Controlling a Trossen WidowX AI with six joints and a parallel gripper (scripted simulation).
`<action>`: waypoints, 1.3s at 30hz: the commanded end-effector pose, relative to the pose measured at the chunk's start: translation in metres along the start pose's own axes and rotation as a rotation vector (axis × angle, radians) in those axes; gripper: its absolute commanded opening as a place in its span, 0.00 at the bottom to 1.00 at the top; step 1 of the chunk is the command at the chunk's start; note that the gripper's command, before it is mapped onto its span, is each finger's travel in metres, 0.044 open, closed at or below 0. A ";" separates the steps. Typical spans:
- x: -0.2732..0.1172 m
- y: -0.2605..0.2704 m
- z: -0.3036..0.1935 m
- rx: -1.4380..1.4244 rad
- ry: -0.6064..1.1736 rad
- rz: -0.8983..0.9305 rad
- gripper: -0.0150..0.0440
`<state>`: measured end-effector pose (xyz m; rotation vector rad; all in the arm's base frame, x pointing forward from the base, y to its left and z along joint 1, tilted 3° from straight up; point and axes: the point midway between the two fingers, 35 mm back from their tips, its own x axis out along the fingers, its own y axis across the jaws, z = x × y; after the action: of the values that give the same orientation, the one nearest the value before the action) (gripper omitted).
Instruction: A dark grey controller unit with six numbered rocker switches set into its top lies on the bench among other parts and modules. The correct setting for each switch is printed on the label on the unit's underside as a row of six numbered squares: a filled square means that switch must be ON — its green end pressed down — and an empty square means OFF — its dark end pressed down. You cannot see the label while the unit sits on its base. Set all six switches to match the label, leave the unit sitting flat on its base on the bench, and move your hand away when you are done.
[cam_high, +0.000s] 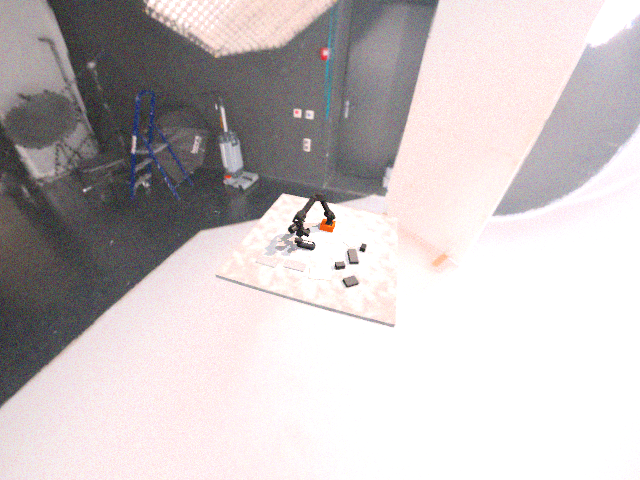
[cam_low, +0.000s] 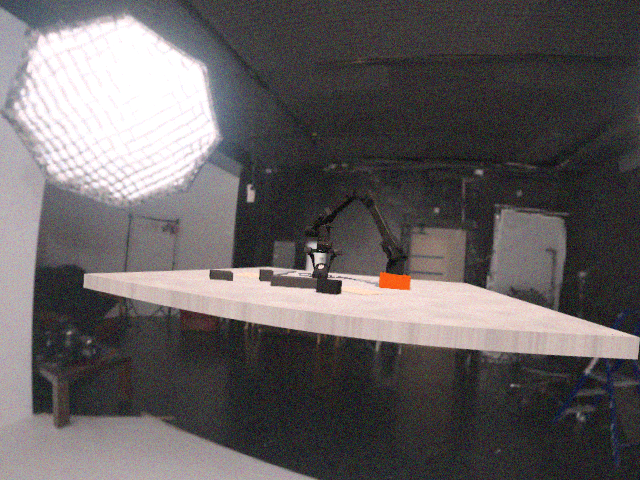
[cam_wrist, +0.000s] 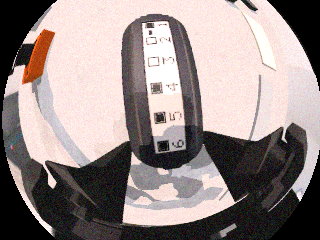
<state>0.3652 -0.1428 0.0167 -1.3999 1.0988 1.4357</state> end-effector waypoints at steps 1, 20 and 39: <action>-0.008 -0.002 0.000 0.002 0.007 -0.011 0.82; -0.021 -0.002 0.008 0.002 0.006 -0.011 0.82; -0.034 -0.002 0.017 0.002 0.006 -0.011 0.82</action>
<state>0.3618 -0.1274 0.0443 -1.4011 1.0997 1.4330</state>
